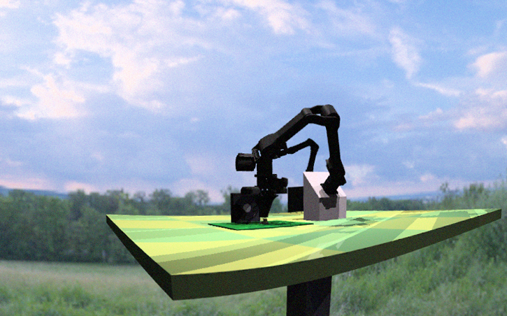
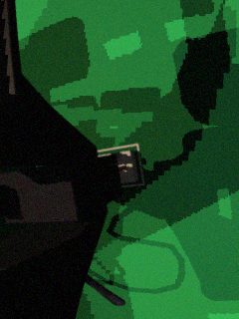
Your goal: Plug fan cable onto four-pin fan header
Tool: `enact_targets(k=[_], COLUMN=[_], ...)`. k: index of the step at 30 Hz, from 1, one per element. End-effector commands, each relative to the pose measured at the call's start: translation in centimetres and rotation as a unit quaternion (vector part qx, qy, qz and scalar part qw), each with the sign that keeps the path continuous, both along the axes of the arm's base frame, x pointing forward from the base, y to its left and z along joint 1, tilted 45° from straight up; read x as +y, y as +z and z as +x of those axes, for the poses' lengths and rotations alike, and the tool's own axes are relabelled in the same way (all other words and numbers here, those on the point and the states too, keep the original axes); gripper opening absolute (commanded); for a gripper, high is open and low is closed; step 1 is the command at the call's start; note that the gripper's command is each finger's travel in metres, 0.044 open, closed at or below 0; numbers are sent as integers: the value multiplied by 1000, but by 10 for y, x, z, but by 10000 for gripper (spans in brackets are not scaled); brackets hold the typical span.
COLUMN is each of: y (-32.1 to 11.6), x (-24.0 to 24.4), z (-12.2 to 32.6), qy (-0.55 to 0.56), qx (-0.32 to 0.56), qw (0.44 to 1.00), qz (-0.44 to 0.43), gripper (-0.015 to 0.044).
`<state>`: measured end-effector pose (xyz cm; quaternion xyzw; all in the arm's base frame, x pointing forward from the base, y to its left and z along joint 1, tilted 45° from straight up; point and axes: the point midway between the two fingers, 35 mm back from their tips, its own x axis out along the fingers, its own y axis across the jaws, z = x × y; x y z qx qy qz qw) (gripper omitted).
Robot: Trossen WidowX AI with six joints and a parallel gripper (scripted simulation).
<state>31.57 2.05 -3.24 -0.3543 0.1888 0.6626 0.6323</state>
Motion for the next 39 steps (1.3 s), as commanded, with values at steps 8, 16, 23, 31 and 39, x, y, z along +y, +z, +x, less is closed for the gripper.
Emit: enact_targets(k=[8, 16, 23, 31, 39], y=[0, 1, 2, 2, 2], x=[1, 0, -1, -2, -2], z=[-2, -3, -4, -3, -1], qy=[-4, -5, -6, -5, -2], qx=[3, 4, 5, 4, 1], qw=[1000, 1000, 1000, 1000, 1000], qz=[3, 3, 3, 3, 3], gripper=[0, 0, 0, 0, 0])
